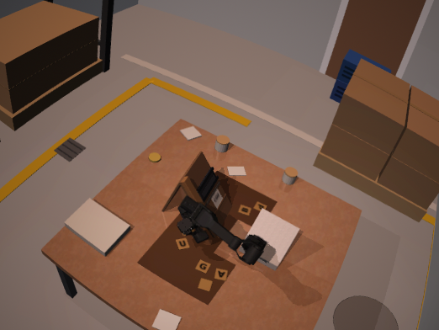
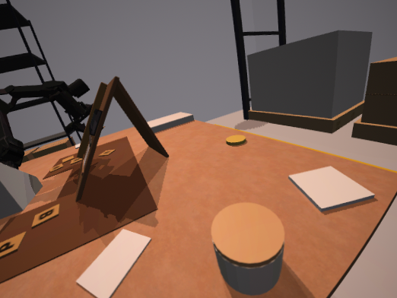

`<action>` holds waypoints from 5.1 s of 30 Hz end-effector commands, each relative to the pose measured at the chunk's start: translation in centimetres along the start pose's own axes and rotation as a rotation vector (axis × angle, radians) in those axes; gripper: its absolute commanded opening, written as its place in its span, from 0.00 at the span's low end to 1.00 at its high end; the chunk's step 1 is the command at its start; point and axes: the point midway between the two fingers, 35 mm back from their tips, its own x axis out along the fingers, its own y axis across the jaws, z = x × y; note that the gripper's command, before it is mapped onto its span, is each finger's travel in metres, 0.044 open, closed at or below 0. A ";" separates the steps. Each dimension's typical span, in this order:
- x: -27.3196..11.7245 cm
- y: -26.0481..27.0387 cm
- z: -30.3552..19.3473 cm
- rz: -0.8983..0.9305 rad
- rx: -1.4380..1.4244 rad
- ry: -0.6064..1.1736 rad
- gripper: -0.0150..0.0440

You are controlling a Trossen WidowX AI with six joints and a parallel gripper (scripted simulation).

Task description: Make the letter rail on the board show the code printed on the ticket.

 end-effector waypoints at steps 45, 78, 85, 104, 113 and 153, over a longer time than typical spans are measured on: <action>-12.5 -12.3 1.6 -0.493 0.663 -0.273 0.25; -16.4 -19.3 -7.8 -0.623 0.730 -0.207 0.25; -15.6 -20.7 -11.0 -0.572 0.765 -0.191 0.25; -13.1 -23.0 -20.1 -0.418 0.870 -0.215 0.25; -11.9 -23.3 -24.5 -0.354 0.919 -0.254 0.25; -4.8 -22.3 -38.1 -0.223 1.039 -0.504 0.25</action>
